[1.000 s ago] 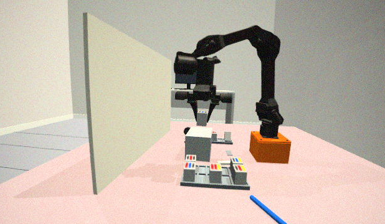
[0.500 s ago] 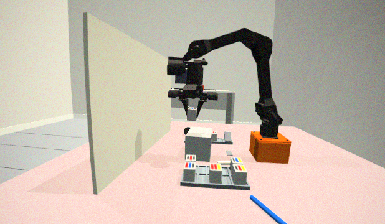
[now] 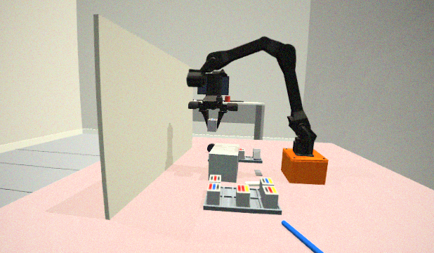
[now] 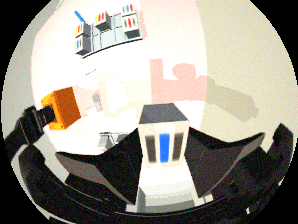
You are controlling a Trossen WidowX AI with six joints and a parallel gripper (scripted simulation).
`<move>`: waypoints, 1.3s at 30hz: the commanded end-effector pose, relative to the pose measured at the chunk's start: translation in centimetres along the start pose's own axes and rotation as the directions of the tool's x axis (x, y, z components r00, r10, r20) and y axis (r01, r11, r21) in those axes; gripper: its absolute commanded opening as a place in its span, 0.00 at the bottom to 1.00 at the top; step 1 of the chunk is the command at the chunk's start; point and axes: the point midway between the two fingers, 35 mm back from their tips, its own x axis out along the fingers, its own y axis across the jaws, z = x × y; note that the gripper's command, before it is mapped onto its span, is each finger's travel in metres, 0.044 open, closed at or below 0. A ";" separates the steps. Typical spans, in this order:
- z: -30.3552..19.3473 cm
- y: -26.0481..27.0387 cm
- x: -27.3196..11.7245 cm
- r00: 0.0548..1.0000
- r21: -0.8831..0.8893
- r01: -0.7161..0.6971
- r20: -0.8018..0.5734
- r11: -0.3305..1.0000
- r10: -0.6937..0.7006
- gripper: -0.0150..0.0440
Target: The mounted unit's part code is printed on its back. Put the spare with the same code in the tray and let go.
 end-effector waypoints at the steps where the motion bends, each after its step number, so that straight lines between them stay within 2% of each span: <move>1: -2.7 -0.6 -0.1 1.000 -0.011 0.002 0.002 1.000 -0.002 0.25; 22: -16.2 0.7 0.2 1.000 -0.047 -0.014 0.000 0.999 0.014 0.25; 39: -16.7 0.7 1.4 1.000 -0.048 -0.014 0.000 0.999 0.014 0.25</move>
